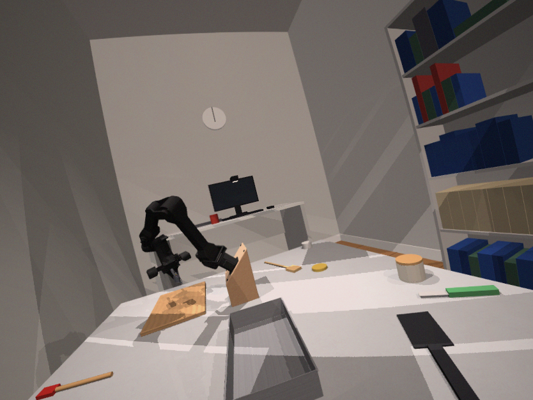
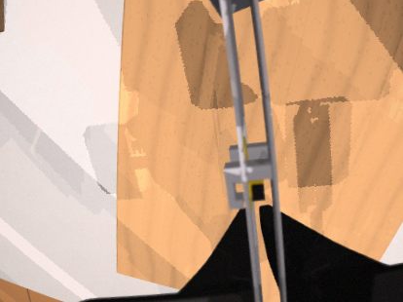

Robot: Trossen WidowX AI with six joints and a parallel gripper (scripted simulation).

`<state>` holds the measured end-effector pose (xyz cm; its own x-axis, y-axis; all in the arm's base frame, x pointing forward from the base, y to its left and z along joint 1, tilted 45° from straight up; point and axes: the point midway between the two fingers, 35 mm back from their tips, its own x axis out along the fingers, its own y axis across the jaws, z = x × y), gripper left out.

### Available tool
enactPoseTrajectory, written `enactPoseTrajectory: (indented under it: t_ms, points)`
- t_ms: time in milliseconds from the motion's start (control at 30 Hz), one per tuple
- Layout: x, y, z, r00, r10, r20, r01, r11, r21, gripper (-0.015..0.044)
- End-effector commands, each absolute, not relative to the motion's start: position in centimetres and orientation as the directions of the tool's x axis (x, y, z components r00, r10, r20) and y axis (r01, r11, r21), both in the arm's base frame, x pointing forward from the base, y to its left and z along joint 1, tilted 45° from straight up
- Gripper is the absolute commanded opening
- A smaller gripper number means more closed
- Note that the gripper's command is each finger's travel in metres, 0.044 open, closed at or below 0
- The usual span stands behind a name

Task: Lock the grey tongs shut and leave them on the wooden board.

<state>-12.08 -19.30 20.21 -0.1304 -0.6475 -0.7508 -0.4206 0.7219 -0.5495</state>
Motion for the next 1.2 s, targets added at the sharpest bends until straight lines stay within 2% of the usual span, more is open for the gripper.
enactPoseTrajectory:
  t_ms: [0,233,1167]
  points:
    - [-12.5,-19.3,20.9,-0.062,-0.67,-0.74,-0.4,0.696,-0.596,-0.015]
    - [-13.2,-19.3,22.0,0.024,-0.715,-0.699,-0.359,0.646,-0.674,-0.015]
    - [-13.5,-21.1,20.3,0.027,-0.713,-0.7,-0.36,0.647,-0.672,-0.015]
